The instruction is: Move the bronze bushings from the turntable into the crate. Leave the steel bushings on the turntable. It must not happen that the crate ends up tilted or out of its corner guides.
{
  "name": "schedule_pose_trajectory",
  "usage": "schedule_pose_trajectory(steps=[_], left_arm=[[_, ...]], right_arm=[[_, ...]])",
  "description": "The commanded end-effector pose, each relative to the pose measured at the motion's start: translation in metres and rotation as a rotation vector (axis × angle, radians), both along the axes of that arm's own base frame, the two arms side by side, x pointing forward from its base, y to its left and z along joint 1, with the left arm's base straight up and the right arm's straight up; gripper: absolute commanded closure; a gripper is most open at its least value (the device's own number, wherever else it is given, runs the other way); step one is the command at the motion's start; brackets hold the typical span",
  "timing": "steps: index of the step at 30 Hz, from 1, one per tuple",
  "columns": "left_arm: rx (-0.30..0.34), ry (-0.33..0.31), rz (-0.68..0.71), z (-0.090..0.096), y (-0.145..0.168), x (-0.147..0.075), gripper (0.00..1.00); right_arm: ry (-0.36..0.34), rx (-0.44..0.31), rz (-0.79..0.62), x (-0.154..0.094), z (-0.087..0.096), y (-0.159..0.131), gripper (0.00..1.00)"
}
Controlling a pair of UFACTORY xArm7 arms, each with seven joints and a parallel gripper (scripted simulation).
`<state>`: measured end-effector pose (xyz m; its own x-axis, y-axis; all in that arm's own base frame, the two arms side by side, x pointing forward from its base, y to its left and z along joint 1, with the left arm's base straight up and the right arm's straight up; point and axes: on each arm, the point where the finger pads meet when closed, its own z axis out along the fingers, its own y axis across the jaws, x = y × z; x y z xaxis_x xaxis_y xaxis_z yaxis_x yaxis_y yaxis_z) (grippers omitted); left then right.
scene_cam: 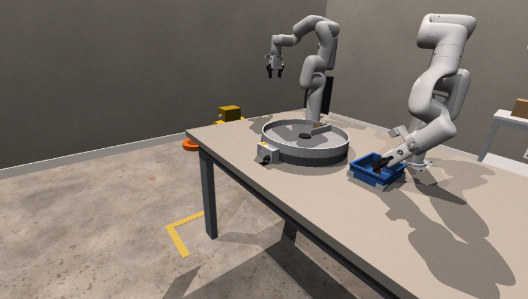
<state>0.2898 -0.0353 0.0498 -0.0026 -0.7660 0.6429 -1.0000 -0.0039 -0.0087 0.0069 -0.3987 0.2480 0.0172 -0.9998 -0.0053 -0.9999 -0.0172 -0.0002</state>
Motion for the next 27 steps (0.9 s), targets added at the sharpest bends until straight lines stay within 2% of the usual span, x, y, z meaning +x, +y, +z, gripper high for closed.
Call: schedule_pose_trajectory(steps=[1, 16, 17, 27], left_arm=[[0.000, -0.003, 0.000, -0.0001, 0.0002, 0.0010, 1.00], [0.000, -0.003, 0.000, -0.0003, 0.0002, 0.0010, 1.00], [0.000, -0.003, 0.000, -0.0003, 0.0002, 0.0010, 0.87], [0.000, -0.003, 0.000, -0.0003, 0.0002, 0.0010, 0.87]], right_arm=[[0.000, -0.005, 0.000, 0.0000, 0.0020, -0.0012, 0.00], [0.000, -0.005, 0.000, 0.0000, 0.0020, -0.0012, 0.00], [0.000, -0.005, 0.000, 0.0000, 0.0020, -0.0012, 0.00], [0.000, -0.005, 0.000, 0.0000, 0.0020, -0.0012, 0.00]])
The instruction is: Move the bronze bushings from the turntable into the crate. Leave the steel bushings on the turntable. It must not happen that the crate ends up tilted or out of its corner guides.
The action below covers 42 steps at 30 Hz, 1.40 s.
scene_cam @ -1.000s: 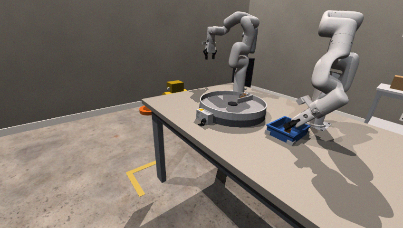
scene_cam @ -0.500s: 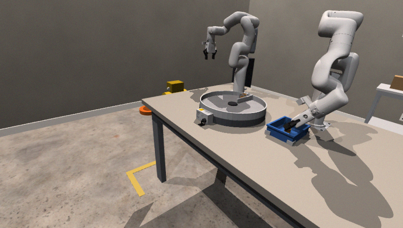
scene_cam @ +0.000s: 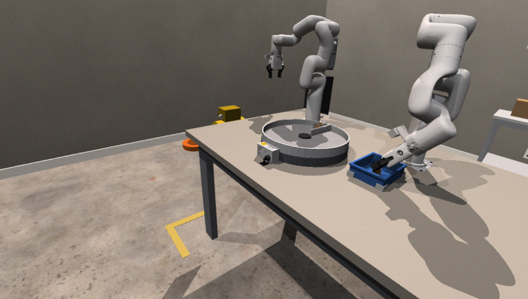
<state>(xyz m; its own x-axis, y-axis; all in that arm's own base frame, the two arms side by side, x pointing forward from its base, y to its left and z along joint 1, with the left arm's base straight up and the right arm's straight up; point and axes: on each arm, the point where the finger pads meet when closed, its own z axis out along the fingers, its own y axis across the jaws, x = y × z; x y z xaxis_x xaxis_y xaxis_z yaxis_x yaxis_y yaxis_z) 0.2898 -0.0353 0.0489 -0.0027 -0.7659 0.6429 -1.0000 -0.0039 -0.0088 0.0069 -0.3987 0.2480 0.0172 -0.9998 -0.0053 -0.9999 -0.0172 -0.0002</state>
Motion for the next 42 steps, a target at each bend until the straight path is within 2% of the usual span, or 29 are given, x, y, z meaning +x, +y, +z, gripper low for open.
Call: schedule_pose_trajectory(steps=[1, 28, 34, 42], left_arm=[[0.000, -0.002, 0.000, 0.001, 0.000, 0.001, 0.87], [0.000, -0.002, 0.000, 0.003, 0.000, 0.001, 0.87], [0.000, -0.002, 0.000, 0.010, 0.000, 0.001, 0.87], [0.001, -0.003, 0.000, 0.042, 0.000, 0.001, 0.87]], right_arm=[[0.000, -0.005, 0.000, 0.000, 0.002, -0.001, 0.00], [0.000, -0.005, 0.000, 0.000, 0.002, -0.001, 0.00], [0.000, -0.005, 0.000, 0.000, 0.002, -0.001, 0.00], [0.000, -0.005, 0.000, 0.000, 0.002, -0.001, 0.00]])
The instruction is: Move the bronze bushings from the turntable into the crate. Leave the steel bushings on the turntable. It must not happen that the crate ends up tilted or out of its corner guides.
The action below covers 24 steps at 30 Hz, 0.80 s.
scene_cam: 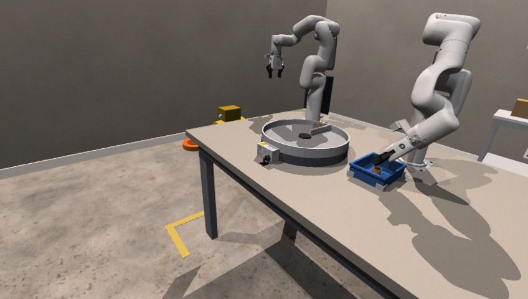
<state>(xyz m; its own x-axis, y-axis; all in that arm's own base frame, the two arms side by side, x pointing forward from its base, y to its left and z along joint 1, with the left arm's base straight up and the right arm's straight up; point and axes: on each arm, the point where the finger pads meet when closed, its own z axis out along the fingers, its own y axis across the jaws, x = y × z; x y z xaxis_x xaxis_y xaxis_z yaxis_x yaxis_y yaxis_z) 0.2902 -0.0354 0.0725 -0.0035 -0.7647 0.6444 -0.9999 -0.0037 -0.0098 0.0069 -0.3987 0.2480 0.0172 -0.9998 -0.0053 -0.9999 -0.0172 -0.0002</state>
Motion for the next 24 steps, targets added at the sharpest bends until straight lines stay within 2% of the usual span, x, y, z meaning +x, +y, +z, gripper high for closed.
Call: schedule_pose_trajectory(steps=[1, 7, 14, 24], left_arm=[[0.002, -0.002, 0.000, 0.023, 0.000, 0.001, 0.87], [0.003, -0.002, 0.000, 0.050, 0.000, 0.001, 0.87], [0.003, -0.002, 0.000, 0.062, 0.000, 0.001, 0.87], [0.003, -0.002, 0.000, 0.062, 0.000, 0.001, 0.87]], right_arm=[[0.000, -0.005, 0.000, 0.000, 0.002, -0.001, 0.00], [0.000, -0.005, 0.000, 0.000, 0.002, -0.001, 0.00], [0.000, -0.005, 0.000, 0.000, 0.002, -0.001, 0.00], [0.000, -0.005, 0.000, 0.000, 0.002, -0.001, 0.00]])
